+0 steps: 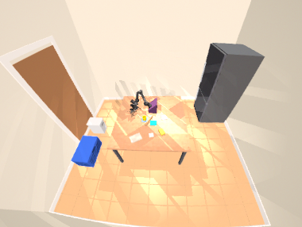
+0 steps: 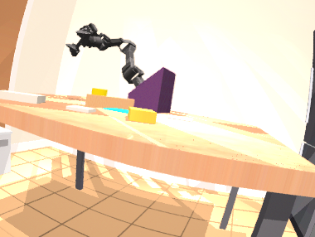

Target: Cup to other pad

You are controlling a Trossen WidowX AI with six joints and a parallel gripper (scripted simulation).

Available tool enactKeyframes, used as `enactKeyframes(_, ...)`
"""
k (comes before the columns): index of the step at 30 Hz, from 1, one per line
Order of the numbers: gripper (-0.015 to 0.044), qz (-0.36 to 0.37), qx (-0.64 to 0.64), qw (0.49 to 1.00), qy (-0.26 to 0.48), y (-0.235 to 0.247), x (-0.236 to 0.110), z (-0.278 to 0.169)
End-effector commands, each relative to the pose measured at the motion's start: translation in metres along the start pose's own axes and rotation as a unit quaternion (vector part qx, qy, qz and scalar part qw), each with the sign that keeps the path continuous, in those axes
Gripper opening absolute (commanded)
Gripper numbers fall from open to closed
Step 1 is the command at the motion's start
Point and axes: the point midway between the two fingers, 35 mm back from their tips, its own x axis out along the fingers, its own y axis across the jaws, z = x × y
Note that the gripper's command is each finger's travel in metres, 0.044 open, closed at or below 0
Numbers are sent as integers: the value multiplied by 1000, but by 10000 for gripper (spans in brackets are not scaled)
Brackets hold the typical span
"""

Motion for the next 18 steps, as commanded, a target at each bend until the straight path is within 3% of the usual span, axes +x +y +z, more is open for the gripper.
enactKeyframes(1,374,-2,-4,1000,10,0,2,-4)
enactKeyframes(5,269,-15,-111,971,211,9,13,-94)
enactKeyframes(8,190,2,-239,894,378,14,-4,-163)
enactKeyframes(9,166,13,-286,857,428,14,-14,-182)
enactKeyframes(13,166,71,-462,674,572,7,-55,-226)
enactKeyframes(16,166,127,-577,499,635,-2,-82,-235)
enactKeyframes(18,166,150,-617,420,649,-5,-90,-234)
